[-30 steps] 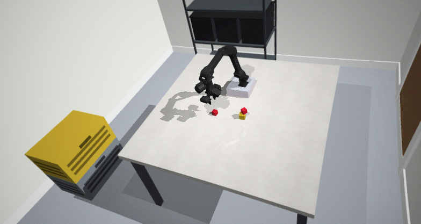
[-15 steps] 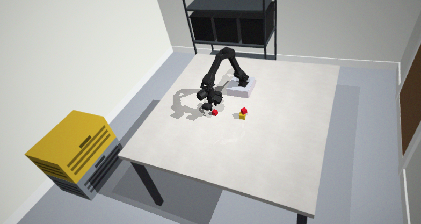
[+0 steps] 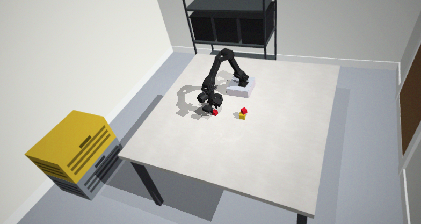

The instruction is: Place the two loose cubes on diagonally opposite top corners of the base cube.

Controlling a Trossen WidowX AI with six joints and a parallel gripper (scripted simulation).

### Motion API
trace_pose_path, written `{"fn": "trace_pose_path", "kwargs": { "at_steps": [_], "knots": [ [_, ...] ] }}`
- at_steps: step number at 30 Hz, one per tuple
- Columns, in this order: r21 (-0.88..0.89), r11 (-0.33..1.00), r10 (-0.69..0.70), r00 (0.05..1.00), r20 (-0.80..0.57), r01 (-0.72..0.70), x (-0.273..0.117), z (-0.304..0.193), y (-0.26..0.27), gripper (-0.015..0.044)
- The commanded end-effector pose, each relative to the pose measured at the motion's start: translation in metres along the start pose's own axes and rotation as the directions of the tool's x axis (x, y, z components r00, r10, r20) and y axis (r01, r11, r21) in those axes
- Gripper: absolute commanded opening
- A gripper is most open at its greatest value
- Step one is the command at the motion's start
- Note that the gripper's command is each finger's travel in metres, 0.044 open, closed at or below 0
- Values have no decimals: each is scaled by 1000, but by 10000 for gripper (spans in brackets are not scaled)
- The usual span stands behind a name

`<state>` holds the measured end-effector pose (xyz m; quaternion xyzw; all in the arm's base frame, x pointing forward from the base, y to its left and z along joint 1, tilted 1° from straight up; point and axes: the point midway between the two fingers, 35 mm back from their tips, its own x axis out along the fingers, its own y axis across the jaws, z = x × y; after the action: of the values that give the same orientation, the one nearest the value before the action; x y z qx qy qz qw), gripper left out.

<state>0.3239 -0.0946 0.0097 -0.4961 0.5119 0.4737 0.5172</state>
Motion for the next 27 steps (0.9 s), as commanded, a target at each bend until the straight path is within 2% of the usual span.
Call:
{"fn": "trace_pose_path", "kwargs": {
  "at_steps": [1,10,16,27],
  "knots": [
    [-6,1000,6,1000,-2,-6,8,0,1,265],
    [-6,1000,6,1000,-2,-6,20,0,2,265],
    [-6,1000,6,1000,-2,-6,20,0,2,107],
    [-31,999,-43,999,-17,43,12,0,-11,105]
  ]
}}
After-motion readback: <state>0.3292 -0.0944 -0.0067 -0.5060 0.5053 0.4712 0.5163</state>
